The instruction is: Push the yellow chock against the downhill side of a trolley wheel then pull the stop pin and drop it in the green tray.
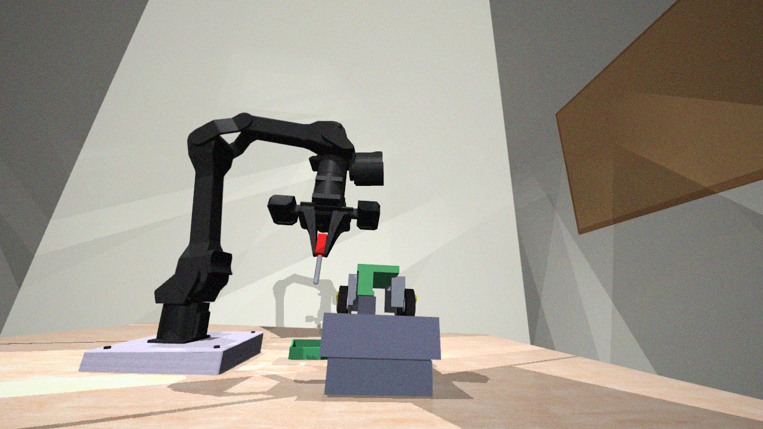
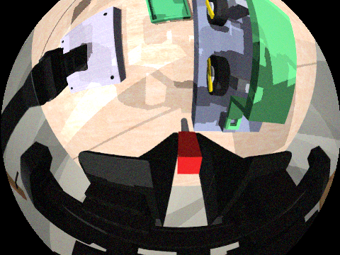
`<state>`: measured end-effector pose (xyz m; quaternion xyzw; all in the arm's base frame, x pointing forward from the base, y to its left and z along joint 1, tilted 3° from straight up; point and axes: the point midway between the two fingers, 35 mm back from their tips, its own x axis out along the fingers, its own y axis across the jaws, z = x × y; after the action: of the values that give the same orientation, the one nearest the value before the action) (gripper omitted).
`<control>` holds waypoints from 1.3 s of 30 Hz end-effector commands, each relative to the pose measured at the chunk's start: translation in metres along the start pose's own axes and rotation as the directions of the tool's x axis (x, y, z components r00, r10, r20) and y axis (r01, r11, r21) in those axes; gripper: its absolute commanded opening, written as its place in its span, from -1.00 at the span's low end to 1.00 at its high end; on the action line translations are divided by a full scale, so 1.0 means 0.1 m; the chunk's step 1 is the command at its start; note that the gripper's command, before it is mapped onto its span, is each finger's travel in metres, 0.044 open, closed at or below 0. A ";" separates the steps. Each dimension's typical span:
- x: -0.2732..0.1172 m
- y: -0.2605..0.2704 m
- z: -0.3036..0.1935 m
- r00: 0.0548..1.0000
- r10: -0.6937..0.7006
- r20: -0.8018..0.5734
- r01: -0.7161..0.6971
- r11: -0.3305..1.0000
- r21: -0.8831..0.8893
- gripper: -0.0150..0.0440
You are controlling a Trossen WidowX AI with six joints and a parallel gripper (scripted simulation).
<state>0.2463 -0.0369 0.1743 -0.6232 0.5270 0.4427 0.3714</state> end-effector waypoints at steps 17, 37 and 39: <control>-0.10 -0.01 0.73 1.000 0.009 0.002 -0.009 1.000 0.000 -0.49; -0.17 0.04 1.45 1.000 0.010 0.010 -0.010 1.000 -0.001 -0.49; -0.17 0.05 1.53 1.000 0.010 0.010 -0.010 1.000 -0.001 -0.49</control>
<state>0.2194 0.0959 0.1420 -0.6198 0.5292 0.4478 0.3677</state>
